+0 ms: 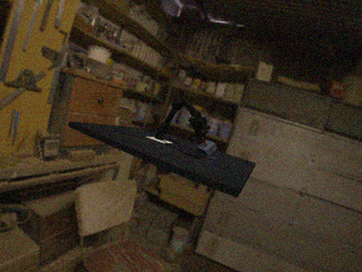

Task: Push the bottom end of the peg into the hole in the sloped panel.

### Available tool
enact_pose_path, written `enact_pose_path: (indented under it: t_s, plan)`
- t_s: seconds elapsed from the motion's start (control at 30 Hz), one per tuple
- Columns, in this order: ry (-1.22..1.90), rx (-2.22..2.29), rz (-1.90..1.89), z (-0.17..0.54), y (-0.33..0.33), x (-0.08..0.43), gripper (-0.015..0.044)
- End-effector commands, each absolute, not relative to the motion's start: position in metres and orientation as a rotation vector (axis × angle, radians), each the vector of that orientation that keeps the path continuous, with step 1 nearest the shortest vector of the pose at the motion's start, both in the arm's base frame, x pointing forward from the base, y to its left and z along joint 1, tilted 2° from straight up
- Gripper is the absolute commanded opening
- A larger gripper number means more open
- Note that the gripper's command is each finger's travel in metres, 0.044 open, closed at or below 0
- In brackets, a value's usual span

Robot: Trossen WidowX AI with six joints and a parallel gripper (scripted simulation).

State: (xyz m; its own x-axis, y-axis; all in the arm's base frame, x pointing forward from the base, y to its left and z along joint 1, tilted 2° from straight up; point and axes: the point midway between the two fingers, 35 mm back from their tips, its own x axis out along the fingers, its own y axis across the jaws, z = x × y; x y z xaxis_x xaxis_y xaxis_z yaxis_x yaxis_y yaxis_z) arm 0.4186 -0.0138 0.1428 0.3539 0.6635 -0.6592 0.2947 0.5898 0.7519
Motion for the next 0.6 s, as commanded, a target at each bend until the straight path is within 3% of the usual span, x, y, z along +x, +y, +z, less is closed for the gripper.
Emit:
enact_pose_path:
  t_s: [0.0, 0.57]
  plan:
    - [1.236, 0.968, 0.289, 0.1403, -0.0124, 0.4181, 0.0000]
    - [1.236, 0.968, 0.289, 0.1351, -0.0064, 0.4215, 0.0000]
